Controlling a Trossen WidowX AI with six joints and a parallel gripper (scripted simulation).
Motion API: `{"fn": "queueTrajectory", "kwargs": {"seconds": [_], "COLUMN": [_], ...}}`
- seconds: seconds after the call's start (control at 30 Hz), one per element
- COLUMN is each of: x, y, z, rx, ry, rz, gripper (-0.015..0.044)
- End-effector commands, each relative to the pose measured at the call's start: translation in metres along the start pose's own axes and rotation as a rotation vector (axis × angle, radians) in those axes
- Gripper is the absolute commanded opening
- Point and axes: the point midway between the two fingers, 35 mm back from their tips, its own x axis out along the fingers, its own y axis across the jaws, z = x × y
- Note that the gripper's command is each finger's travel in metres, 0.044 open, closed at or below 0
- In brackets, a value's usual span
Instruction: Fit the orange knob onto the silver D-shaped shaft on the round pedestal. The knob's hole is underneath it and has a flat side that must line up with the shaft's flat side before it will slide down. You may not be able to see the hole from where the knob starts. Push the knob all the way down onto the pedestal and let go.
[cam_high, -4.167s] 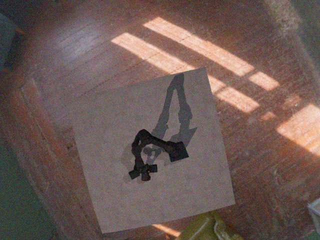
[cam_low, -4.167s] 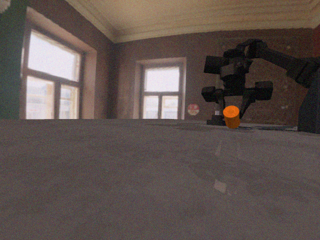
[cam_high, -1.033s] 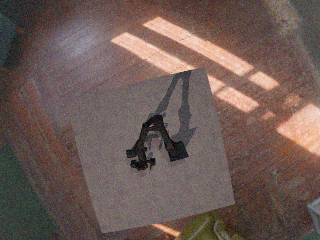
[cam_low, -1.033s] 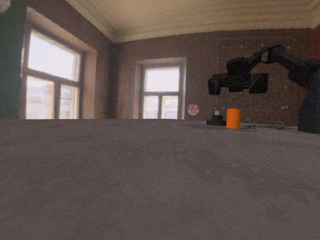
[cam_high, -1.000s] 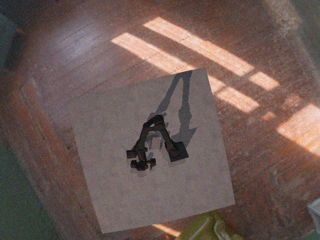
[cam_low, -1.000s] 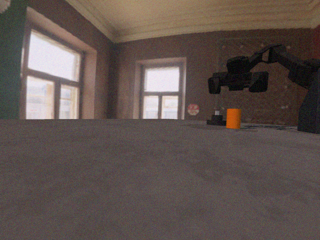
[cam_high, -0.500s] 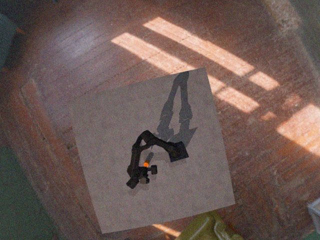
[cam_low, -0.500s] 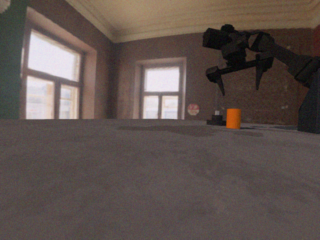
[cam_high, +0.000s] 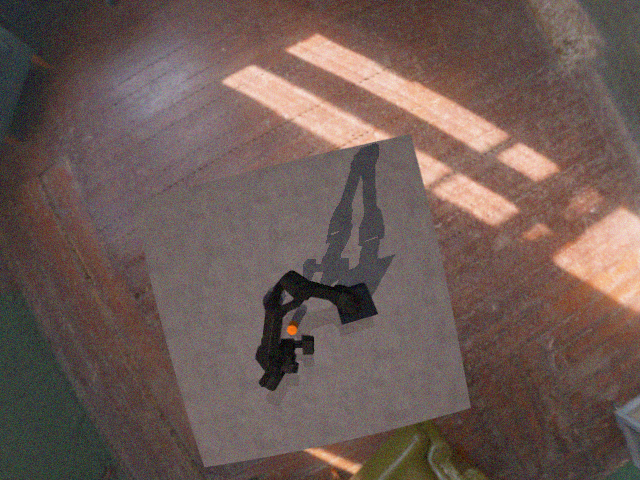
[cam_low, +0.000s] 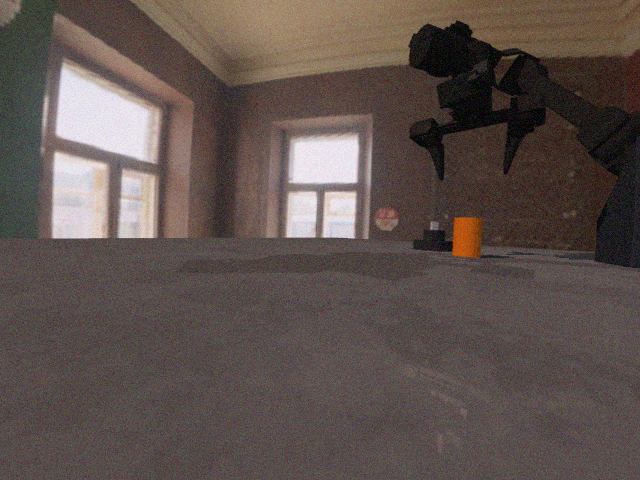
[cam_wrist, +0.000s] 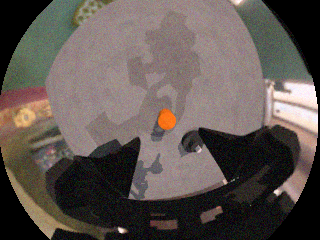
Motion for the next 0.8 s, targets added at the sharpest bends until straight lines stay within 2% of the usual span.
{"fn": "queueTrajectory", "kwargs": {"seconds": [0.0, 0.3, 0.37, 0.77], "x": [-0.0001, 0.0003, 0.0004, 0.0004], "y": [-0.0008, -0.0028, -0.0035, -0.0035], "z": [-0.0006, -0.0014, -0.0016, -0.0016], "rx": [0.235, 1.092, 1.212, 1.227], "ry": [0.005, 0.002, 0.001, 0.001], "rz": [-0.007, -0.009, -0.009, -0.009], "gripper": [0.044, 0.044, 0.044, 0.044]}}
